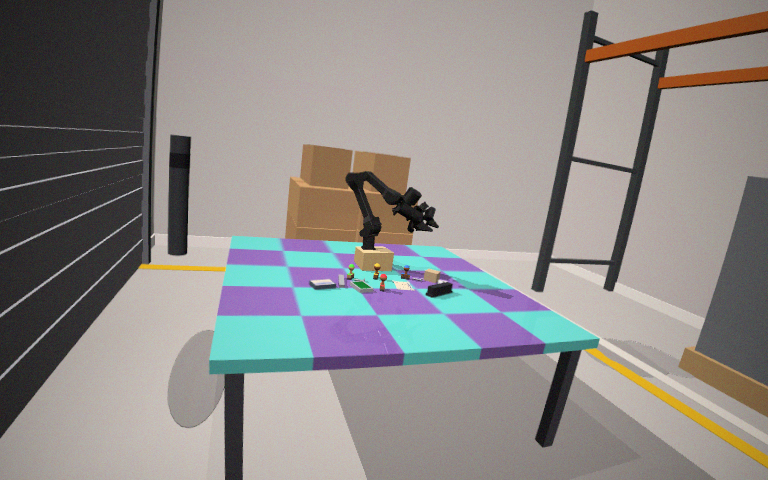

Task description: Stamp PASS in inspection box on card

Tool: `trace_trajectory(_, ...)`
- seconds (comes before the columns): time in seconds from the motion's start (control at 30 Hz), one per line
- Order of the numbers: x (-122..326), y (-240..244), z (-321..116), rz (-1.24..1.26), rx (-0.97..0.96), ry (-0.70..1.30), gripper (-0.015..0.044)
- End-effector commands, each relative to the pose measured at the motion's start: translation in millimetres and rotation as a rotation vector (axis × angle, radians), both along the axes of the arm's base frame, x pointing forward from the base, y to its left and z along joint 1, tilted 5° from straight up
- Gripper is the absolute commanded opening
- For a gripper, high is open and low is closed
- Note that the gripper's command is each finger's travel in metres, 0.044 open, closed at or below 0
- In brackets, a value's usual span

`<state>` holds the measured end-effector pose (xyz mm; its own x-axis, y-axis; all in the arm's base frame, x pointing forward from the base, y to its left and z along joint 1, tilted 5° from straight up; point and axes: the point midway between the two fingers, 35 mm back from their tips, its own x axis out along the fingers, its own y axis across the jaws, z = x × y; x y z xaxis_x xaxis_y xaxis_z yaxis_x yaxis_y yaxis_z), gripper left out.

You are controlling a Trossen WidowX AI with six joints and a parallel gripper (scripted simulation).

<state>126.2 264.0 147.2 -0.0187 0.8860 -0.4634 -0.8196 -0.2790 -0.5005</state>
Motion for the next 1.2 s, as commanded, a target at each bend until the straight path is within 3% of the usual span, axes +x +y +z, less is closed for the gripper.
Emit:
trace_trajectory(0.0,60,-31,-18,-0.305,-0.137,0.127,0.0214)
trace_trajectory(0.2,124,-106,-51,-0.755,-0.327,0.342,0.0214)
trace_trajectory(0.37,150,-188,-74,-1.119,-0.469,0.533,0.0214)
trace_trajectory(0.73,116,-353,-103,-1.792,-0.725,1.000,0.0214)
trace_trajectory(1.17,111,-366,-107,-1.848,-0.768,1.054,0.0214)
